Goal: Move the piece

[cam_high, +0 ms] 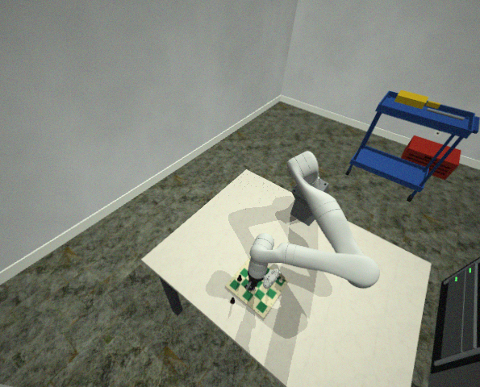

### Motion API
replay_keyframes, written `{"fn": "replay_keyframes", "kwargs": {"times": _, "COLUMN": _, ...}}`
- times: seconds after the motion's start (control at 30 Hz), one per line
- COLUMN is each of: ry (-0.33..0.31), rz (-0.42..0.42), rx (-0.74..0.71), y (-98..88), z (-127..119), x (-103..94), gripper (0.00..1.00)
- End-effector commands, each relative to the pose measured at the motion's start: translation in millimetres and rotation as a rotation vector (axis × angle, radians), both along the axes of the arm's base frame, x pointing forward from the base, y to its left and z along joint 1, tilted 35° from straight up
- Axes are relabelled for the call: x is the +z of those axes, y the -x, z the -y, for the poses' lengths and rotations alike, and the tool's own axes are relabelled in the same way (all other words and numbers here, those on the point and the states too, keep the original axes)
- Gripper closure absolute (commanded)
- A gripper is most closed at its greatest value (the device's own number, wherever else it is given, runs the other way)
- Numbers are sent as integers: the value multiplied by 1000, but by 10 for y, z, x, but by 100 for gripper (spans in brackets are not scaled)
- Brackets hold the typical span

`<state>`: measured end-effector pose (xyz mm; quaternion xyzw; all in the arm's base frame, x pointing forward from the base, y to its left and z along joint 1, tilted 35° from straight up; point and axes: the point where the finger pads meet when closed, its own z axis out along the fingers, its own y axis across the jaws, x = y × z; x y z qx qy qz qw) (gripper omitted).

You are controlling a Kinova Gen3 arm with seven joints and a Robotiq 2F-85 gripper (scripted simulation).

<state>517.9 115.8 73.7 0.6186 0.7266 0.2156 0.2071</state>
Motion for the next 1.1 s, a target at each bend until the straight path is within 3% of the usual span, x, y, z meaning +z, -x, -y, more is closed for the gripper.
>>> {"fn": "replay_keyframes", "kwargs": {"times": 0.0, "ry": -1, "rz": 1, "rx": 0, "y": -1, "z": -2, "x": 6, "gripper": 100}}
{"fn": "replay_keyframes", "kwargs": {"times": 1.07, "ry": -1, "rz": 1, "rx": 0, "y": -20, "z": -4, "x": -21, "gripper": 100}}
